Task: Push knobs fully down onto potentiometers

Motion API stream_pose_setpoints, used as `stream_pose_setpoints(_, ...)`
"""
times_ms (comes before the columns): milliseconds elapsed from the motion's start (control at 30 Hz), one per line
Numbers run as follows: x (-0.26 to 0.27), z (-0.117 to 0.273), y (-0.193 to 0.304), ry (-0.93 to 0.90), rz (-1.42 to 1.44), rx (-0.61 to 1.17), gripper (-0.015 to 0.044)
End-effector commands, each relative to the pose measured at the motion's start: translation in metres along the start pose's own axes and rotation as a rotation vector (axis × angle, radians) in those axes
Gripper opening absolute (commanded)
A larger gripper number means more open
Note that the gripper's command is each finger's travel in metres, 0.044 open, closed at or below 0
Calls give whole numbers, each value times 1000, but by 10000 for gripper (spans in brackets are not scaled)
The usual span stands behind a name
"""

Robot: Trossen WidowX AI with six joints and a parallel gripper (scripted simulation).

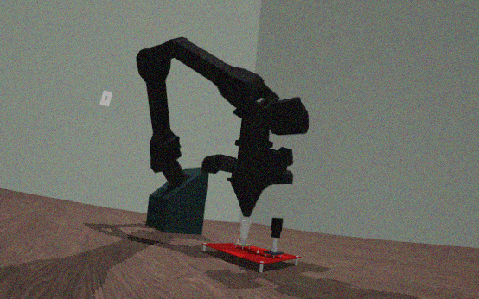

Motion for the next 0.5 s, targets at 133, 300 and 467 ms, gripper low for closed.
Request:
stream_pose_setpoints(133, 0, -3, 1, 4, 5, -1, 0)
stream_pose_setpoints(300, 0, -4, 1, 4, 5, -1, 0)
stream_pose_setpoints(467, 0, -6, 1, 4, 5, -1, 0)
Point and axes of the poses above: the point midway between the two fingers, 35 mm back from their tips, its own z axis back along the fingers, its own x axis across the jaws, y = z × x, the point moved 9 cm from there along z, back along the fingers, and after that the axes turned 6 degrees about -z, right-handed, at the moved point
